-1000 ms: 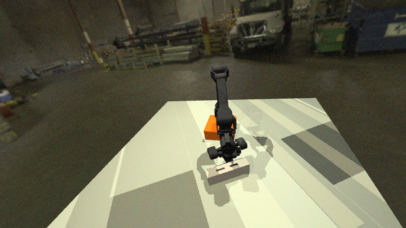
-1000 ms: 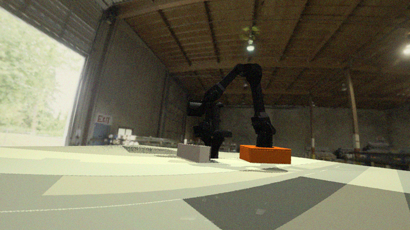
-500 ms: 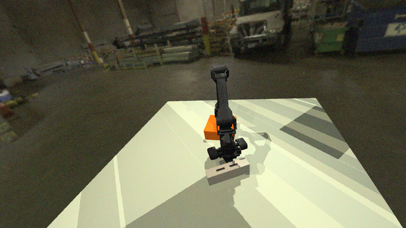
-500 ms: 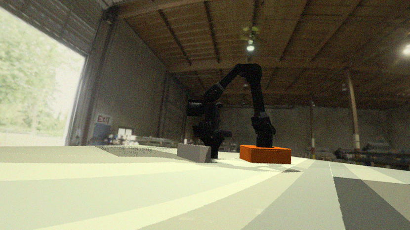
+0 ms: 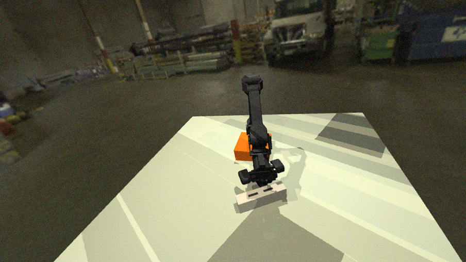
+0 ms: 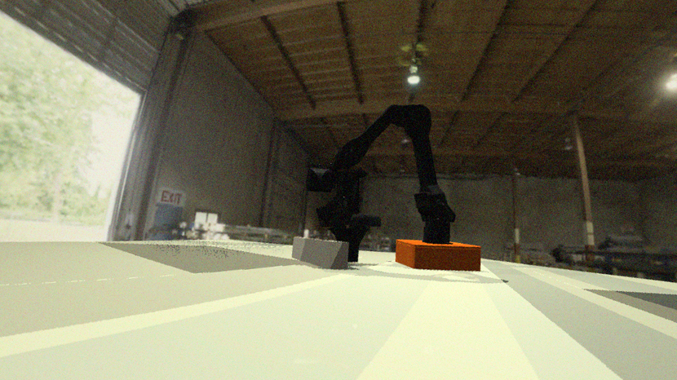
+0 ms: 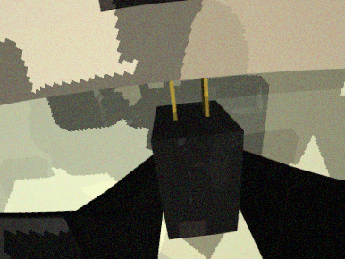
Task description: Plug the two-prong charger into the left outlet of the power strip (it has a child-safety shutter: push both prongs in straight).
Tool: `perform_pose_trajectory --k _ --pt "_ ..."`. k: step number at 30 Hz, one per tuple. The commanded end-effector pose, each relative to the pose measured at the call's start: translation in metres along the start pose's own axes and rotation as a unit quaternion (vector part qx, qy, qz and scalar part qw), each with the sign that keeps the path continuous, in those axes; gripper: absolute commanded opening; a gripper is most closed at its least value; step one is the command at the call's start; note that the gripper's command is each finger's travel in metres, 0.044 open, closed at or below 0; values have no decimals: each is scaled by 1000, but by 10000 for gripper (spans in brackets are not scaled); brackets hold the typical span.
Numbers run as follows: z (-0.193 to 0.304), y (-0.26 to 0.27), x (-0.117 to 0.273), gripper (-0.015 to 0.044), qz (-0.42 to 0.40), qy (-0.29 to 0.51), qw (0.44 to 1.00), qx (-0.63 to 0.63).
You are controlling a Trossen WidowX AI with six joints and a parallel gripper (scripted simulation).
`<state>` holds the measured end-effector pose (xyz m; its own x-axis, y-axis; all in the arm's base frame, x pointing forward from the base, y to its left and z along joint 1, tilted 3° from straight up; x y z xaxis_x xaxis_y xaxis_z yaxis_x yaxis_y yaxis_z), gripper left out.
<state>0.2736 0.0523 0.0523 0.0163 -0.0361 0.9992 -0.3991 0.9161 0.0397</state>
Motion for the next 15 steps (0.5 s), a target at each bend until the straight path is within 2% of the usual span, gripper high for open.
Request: perform_pose_trajectory --k 1,15 --pt "-2 -1 0 0 2 2 1000 -2" --pt "-4 -1 0 0 2 2 1000 -2"
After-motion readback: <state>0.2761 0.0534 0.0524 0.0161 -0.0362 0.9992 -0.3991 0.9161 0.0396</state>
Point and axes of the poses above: the point midway between the two fingers, 35 mm back from their tips, its own x axis back along the fingers, its own y axis across the jaws, z = x × y, the point moved 5 cm from there along x, back along the fingers, and after that the axes turned 2 degrees about -x, right-handed, at the moved point
